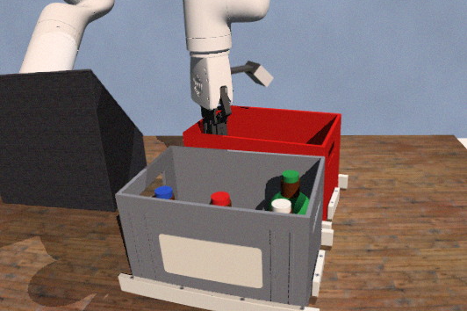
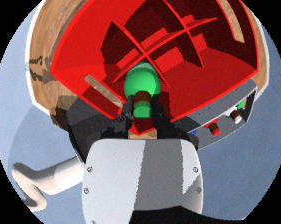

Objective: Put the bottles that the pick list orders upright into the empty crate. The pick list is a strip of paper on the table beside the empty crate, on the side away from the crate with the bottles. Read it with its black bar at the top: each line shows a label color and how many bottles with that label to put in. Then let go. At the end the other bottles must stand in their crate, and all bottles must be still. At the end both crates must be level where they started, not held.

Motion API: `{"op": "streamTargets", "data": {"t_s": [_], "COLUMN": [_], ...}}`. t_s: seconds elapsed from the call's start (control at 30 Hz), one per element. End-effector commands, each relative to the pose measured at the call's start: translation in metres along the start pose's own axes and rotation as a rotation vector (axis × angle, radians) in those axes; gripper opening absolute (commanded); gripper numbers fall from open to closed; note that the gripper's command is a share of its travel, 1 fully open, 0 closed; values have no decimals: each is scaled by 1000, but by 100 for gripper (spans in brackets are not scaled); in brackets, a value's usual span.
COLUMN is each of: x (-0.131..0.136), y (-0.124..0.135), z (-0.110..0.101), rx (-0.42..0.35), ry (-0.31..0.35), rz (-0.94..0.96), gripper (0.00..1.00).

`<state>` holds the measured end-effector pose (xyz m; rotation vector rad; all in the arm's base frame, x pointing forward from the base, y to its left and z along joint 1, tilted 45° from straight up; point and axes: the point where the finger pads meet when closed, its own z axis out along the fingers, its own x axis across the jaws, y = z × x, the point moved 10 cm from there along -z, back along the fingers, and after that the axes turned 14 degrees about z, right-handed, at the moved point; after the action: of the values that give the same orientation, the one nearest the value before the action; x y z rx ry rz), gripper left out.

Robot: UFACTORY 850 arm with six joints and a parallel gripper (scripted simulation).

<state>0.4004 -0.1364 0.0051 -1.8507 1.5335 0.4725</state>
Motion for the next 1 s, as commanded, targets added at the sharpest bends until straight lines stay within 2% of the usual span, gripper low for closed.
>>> {"op": "streamTargets", "data": {"t_s": [0.0, 0.97], "x": [0, 0], "y": [-1, -1], "z": [2, 11], "rx": [1, 1], "ry": [1, 1], "rz": [-1, 0], "gripper": [0, 0]}}
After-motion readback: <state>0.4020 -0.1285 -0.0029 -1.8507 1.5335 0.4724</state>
